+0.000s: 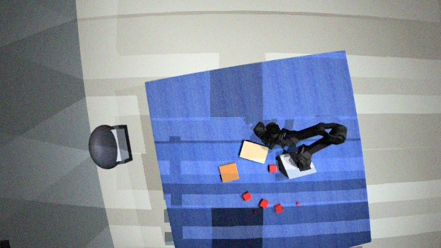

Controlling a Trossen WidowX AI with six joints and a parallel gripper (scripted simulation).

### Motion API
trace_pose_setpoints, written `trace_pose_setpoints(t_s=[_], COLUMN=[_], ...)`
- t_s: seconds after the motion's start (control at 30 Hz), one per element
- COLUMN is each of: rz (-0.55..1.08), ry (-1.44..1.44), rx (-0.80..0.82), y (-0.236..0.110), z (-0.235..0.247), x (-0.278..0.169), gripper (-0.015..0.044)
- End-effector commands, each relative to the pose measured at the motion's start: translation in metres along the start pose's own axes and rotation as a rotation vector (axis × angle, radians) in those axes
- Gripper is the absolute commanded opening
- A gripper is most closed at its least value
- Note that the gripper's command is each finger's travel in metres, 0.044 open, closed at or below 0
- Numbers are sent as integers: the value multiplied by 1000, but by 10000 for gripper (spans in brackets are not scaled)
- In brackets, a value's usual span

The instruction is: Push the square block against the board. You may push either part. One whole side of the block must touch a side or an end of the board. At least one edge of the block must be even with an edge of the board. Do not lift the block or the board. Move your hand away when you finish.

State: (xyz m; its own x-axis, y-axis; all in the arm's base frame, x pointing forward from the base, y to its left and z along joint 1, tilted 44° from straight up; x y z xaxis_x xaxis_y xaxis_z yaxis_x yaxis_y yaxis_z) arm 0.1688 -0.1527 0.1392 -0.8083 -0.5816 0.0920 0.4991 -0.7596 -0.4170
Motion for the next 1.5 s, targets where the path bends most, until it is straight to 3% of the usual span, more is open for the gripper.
trace_pose_setpoints(t_s=[0.0, 0.37, 0.7, 0.87, 1.07, 1.47], rz=[-21, -117, -223, -222, -224, -223], ry=[-34, -228, -454, -453, -454, -453], rx=[-127, -406, -525, -526, -524, -526], y=[-2, -26, -57, -55, -11, -9], z=[-5, -15, -10, -10, -33, -36], x=[-11, -32, -37, -37, -20, -24], gripper=[0, 0, 0, 0, 0, 0])
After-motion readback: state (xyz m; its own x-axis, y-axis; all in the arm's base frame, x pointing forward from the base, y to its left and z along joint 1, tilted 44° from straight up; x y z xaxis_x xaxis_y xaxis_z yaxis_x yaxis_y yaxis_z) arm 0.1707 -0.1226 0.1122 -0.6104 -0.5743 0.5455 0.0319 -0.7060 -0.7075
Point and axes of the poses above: the point midway between the two fingers, 35 mm back from their tips, its own y axis out along the fingers, its own z axis across the jaws, x = y × z, the point moved 7 cm from there along -y, back along the fingers, and after that the axes turned 9 degrees about y, right-handed, at the moved point
